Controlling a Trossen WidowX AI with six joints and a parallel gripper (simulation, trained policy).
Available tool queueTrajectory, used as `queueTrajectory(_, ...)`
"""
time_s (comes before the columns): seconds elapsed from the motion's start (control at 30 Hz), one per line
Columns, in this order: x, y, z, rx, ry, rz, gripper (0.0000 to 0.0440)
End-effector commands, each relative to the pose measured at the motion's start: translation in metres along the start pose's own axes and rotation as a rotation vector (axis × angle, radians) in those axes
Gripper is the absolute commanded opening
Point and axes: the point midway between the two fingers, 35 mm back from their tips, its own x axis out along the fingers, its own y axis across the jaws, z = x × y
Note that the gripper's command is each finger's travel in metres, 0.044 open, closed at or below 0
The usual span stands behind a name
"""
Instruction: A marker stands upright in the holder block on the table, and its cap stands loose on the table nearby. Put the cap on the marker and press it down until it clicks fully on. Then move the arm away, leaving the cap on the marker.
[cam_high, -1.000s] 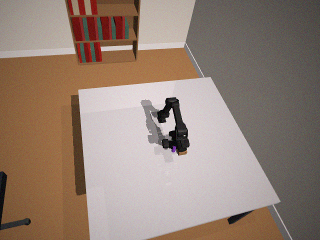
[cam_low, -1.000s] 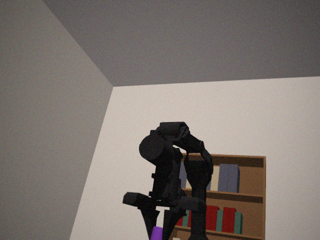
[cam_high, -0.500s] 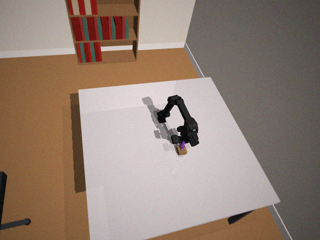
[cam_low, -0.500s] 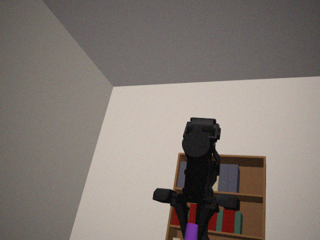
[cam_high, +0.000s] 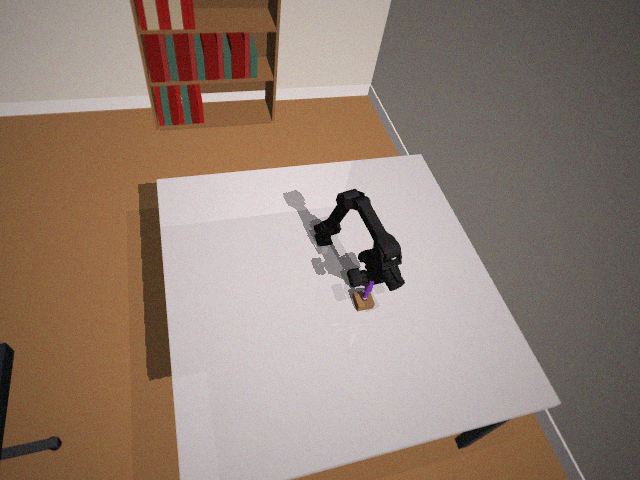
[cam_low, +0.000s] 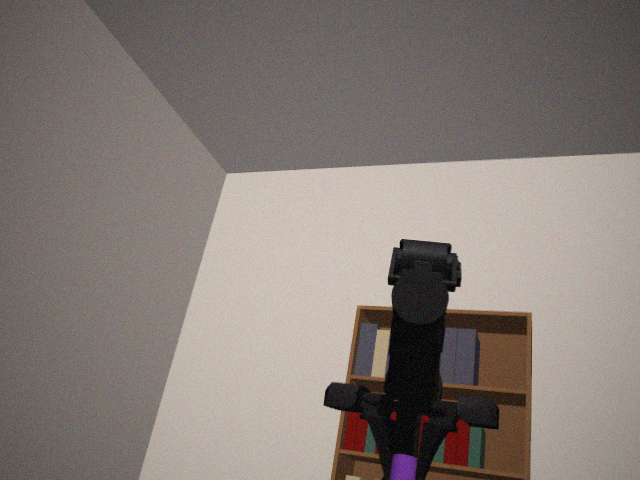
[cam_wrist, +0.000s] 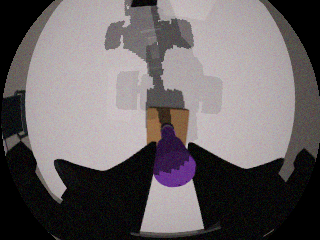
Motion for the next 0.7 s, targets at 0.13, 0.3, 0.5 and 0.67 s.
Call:
queueTrajectory(0.13, 0.017, 0.0, 0.0, -0.014, -0.027, -0.002, 0.0)
queueTrajectory(0.3, 0.031, 0.0, 0.0, -0.031, -0.044, -0.009, 0.0)
queueTrajectory(0.5, 0.048, 0.0, -0.001, -0.059, -0.059, -0.017, 0.0)
queueTrajectory(0.67, 0.06, 0.001, 0.0, -0.081, -0.07, -0.011, 0.0079)
